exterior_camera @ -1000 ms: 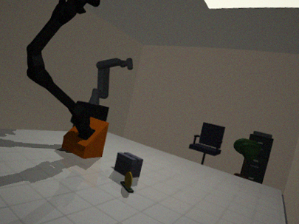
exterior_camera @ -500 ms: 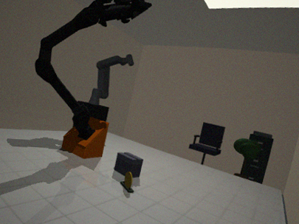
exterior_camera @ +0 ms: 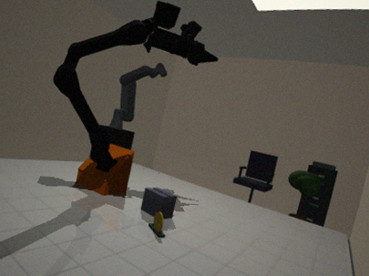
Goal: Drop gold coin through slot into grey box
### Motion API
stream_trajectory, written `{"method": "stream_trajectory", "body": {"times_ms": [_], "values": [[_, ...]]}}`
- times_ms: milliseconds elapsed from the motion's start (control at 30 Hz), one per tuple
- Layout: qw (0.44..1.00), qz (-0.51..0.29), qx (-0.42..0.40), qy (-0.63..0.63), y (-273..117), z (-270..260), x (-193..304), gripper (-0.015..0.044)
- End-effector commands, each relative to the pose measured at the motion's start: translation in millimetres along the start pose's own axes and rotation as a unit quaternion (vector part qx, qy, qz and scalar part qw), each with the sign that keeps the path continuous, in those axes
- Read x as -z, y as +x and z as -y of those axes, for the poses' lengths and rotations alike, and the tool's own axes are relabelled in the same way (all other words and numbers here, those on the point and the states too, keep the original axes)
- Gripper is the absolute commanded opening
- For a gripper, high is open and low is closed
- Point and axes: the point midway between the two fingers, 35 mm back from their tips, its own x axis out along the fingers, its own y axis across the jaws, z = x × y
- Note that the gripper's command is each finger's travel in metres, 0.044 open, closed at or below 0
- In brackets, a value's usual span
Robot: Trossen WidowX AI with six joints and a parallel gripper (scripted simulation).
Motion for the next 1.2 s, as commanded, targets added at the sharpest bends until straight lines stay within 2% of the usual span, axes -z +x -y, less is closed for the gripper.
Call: {"method": "stream_trajectory", "body": {"times_ms": [0, 167, 333, 533, 733, 1033, 1167], "values": [[0.994, -0.074, 0.059, 0.061, 19.5, 34.0, 38.5, 0.0161], [0.957, -0.181, 0.162, 0.155, 34.3, 86.7, 103.3, 0.0161], [0.891, -0.276, 0.273, 0.237, 30.0, 135.4, 170.4, 0.0161], [0.778, -0.367, 0.408, 0.305, 2.5, 183.9, 246.6, 0.0161], [0.653, -0.433, 0.524, 0.334, -41.7, 215.4, 309.8, 0.0161], [0.64, -0.438, 0.535, 0.335, -45.2, 223.4, 315.2, 0.0161], [0.64, -0.438, 0.536, 0.334, -44.1, 235.8, 343.5, 0.0161]]}}
